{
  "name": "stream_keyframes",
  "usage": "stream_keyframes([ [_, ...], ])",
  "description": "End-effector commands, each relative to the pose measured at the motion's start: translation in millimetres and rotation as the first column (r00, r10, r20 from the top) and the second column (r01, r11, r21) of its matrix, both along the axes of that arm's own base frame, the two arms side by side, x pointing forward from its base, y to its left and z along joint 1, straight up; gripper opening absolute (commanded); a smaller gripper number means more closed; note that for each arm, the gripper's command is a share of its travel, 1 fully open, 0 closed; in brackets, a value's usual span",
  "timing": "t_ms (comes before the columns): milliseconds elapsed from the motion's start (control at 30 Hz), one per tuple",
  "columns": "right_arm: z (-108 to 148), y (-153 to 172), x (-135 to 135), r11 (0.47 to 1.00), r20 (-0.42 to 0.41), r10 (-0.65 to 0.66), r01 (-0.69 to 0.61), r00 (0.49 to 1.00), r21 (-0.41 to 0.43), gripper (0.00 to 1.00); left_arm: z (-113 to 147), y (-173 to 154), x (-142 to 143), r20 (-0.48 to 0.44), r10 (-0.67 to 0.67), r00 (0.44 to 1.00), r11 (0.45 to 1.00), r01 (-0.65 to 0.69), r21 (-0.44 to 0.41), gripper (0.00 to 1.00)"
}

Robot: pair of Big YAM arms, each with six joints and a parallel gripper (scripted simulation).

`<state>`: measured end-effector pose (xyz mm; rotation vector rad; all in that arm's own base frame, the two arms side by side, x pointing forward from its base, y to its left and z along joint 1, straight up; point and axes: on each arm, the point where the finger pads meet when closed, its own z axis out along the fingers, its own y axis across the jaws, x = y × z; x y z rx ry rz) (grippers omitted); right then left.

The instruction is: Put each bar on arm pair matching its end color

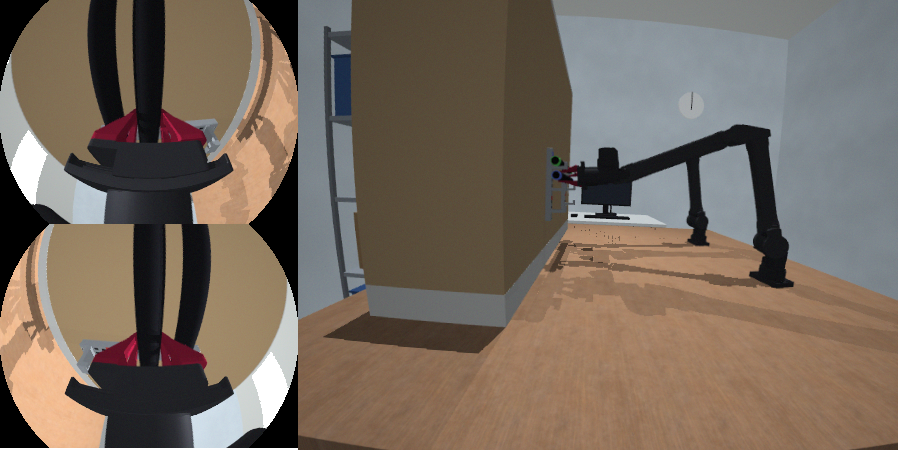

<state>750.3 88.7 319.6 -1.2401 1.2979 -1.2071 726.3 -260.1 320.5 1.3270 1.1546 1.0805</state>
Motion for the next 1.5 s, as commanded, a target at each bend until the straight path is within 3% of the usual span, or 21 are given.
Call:
stream_keyframes([
  [0,76.7,-6.8,2.6,1.0,0.117,-0.014,0.011,0.993,0.025,0.0,77.1,5.3,3.3,0.106,0.018,0.994,0.999,-0.014,-0.045,0.0],
  [1467,61.7,-8.3,-35.4,1.0,0.117,-0.014,0.011,0.993,0.025,0.0,61.7,7.0,-34.9,0.106,0.018,0.994,0.999,-0.014,-0.045,0.0],
])
